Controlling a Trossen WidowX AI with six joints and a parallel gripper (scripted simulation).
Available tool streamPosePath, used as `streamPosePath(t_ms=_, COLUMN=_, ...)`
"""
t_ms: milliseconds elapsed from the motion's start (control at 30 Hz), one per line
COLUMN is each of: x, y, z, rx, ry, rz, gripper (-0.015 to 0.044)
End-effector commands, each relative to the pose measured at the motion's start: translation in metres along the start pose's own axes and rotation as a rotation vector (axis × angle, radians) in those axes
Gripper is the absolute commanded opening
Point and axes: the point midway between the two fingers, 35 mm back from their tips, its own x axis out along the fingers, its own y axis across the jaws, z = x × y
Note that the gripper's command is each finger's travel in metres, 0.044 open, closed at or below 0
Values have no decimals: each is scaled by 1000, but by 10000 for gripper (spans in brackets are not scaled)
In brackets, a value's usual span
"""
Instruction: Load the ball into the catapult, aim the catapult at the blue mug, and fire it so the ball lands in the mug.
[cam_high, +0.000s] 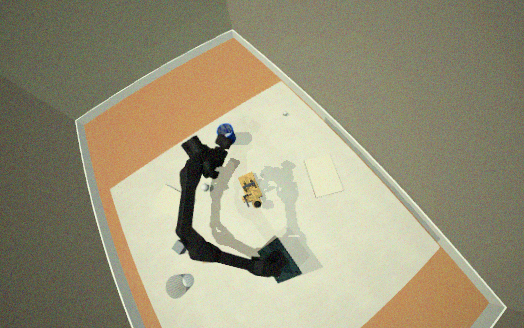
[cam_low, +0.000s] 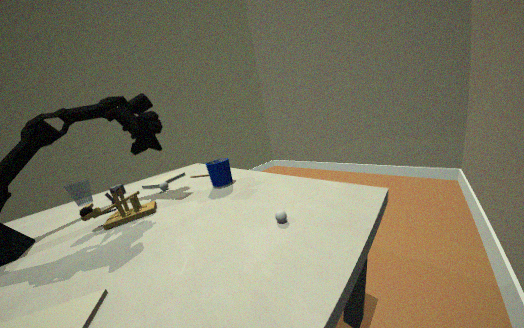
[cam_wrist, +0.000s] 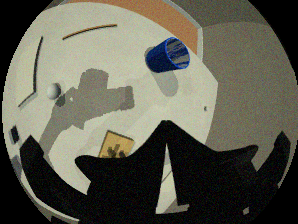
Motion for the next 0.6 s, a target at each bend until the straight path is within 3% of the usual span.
streamPosePath(t_ms=0, x=-1, y=14, z=-13, rx=-77, ry=59, rz=-2, gripper=0)
streamPosePath(t_ms=567, x=-23, y=77, z=-78, rx=-535, ry=310, rz=57, gripper=0)
